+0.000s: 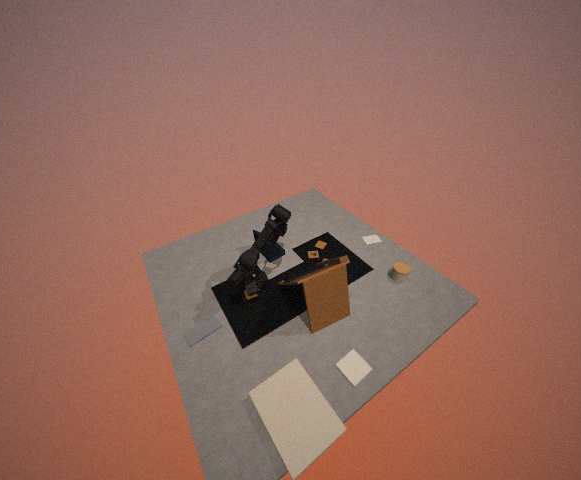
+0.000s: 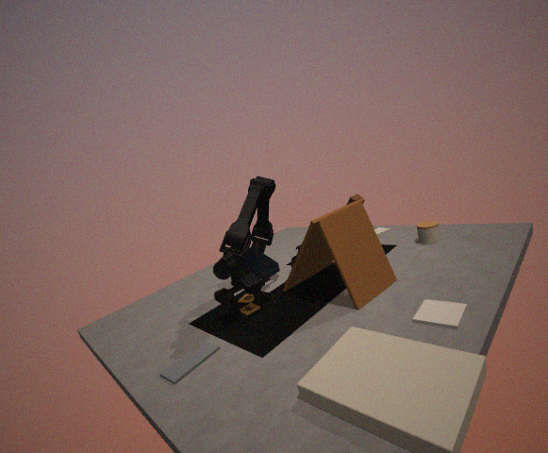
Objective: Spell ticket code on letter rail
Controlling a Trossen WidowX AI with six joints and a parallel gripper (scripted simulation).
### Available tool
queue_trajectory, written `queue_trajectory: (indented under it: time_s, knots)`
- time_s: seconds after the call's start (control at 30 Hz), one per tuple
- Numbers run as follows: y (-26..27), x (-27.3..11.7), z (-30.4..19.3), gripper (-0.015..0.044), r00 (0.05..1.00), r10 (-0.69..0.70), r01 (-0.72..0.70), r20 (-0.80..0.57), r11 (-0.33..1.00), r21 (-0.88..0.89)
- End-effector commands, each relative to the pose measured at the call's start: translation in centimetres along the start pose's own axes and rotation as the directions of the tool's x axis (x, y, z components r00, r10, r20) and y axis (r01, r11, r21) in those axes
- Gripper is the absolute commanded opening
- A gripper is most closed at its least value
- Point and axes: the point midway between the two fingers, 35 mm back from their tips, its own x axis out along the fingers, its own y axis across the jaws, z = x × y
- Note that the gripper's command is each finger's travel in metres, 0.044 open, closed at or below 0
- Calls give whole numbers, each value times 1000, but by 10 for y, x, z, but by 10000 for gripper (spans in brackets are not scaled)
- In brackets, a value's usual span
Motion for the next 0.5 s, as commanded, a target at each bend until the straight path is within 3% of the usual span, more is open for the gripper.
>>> queue_trajectory:
  time_s: [0.0,0.27,0.47]
  knots:
    - [0,1,1,340,1000,3,-3,4,1000,4]
    - [0,1,1,340,1000,3,-3,4,1000,4]
    - [0,1,1,300,1000,3,-3,4,1000,4]
